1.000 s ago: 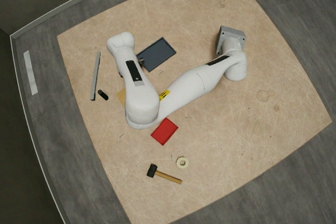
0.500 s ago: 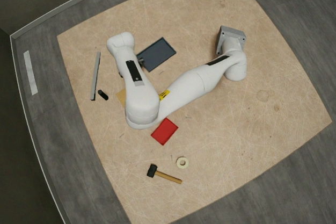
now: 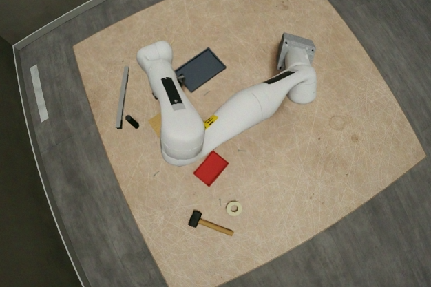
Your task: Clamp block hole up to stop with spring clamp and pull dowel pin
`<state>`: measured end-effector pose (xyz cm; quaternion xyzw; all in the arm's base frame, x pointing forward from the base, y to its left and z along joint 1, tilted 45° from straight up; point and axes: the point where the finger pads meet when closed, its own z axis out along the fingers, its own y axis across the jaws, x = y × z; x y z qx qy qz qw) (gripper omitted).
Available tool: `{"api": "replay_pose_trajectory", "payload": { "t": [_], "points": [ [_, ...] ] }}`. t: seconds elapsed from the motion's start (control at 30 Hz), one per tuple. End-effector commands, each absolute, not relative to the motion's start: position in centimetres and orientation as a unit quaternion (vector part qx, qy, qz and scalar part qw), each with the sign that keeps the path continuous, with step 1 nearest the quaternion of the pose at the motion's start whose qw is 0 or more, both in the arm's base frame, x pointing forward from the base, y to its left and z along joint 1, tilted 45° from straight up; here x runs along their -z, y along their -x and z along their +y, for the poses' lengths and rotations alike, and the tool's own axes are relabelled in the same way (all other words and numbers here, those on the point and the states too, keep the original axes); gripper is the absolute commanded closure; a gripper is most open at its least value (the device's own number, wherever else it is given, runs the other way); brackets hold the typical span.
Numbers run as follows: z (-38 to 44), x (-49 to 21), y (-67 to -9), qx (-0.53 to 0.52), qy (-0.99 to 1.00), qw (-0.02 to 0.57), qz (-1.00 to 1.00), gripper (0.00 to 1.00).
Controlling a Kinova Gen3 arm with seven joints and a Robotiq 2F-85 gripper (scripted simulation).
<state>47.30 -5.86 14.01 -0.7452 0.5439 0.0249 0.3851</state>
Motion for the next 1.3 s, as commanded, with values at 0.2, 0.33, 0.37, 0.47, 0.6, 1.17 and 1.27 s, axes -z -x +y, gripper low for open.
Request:
{"api": "replay_pose_trajectory", "payload": {
  "t": [0.2, 0.33, 0.37, 0.47, 0.6, 1.17, 1.27],
  "points": [
    [-5.94, -14.06, -47.31, -0.024, 0.745, 0.385, 0.544, 0.68],
    [-5.94, -14.06, -47.31, -0.024, 0.745, 0.385, 0.544, 0.68],
    [-5.94, -14.06, -47.31, -0.024, 0.745, 0.385, 0.544, 0.68],
    [-5.94, -14.06, -47.31, -0.024, 0.745, 0.385, 0.544, 0.68],
    [-5.93, -14.05, -47.32, -0.024, 0.745, 0.385, 0.544, 0.68],
    [-5.61, -13.69, -47.53, -0.024, 0.745, 0.385, 0.544, 0.68],
    [-5.49, -13.55, -47.61, -0.024, 0.745, 0.385, 0.544, 0.68]
  ]
}}
